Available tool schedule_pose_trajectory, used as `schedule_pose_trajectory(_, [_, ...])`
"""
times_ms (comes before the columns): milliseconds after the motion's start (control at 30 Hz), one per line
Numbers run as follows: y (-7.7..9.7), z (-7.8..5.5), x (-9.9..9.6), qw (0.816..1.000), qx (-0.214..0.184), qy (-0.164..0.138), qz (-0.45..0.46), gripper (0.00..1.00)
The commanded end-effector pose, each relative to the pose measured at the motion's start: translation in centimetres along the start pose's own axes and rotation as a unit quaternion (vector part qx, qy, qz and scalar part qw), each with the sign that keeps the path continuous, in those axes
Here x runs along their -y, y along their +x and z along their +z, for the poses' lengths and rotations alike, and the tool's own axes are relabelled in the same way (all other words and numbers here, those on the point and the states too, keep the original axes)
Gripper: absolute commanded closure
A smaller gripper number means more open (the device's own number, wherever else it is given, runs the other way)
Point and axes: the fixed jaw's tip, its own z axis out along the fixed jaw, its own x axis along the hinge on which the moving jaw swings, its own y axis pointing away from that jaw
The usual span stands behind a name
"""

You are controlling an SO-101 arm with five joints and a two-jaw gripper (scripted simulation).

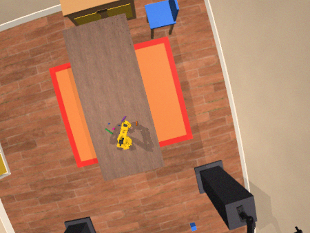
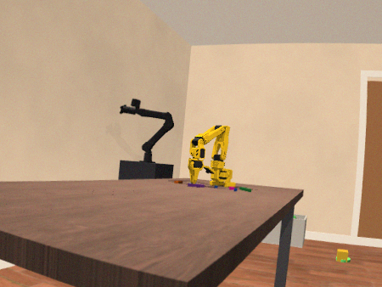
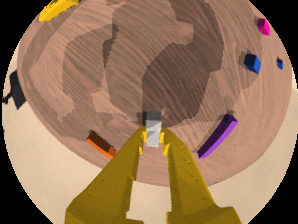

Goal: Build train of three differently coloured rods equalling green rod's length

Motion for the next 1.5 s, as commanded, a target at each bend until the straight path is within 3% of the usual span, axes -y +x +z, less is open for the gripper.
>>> schedule_pose_trajectory(0, [0.9, -0.7, 0.3, 1.0, -0.027, 0.011, 0.001, 1.0])
schedule_pose_trajectory(967, [0.9, -0.8, 0.3, 1.0, -0.027, 0.011, 0.001, 1.0])
schedule_pose_trajectory(1467, [0.9, -3.0, 0.6, 1.0, -0.026, 0.011, 0.001, 1.0])
